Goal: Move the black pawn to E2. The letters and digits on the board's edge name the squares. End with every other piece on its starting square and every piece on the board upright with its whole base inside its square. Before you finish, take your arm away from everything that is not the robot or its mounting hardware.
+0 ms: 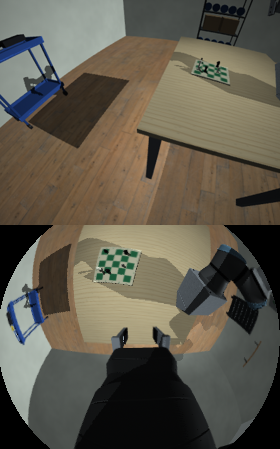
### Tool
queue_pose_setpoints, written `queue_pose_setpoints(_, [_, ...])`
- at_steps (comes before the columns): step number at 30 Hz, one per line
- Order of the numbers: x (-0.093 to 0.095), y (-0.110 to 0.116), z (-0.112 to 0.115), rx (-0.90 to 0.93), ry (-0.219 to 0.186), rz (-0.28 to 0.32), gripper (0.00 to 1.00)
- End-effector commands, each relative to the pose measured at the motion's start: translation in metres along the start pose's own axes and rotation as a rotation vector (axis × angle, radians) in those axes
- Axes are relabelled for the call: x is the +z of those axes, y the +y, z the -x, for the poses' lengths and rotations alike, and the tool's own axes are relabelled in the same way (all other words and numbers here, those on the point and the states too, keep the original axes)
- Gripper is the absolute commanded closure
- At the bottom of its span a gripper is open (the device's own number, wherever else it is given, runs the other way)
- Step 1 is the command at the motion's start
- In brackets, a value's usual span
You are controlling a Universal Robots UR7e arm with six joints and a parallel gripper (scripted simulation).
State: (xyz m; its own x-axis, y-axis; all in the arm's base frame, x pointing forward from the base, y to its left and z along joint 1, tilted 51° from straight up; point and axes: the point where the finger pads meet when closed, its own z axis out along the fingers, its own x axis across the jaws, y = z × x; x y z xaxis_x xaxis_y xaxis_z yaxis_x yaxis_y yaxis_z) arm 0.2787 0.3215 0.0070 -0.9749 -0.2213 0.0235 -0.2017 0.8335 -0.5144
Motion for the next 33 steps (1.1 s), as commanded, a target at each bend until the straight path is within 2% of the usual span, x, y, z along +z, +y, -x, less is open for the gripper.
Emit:
queue_pose_setpoints(1, [0.001,-0.016,0.008,0.073,0.028,0.023,0.00])
queue_pose_setpoints(10, [0.002,-0.057,0.028,0.261,0.093,0.080,0.00])
queue_pose_setpoints(13, [0.003,-0.063,0.030,0.288,0.102,0.088,0.00])
queue_pose_setpoints(20, [0.005,-0.112,0.048,0.506,0.171,0.148,0.00])
queue_pose_setpoints(27, [0.009,-0.172,0.061,0.763,0.247,0.212,0.00])
queue_pose_setpoints(29, [0.009,-0.172,0.061,0.763,0.247,0.212,0.00])
queue_pose_setpoints(33, [0.012,-0.210,0.065,0.941,0.296,0.252,0.00])
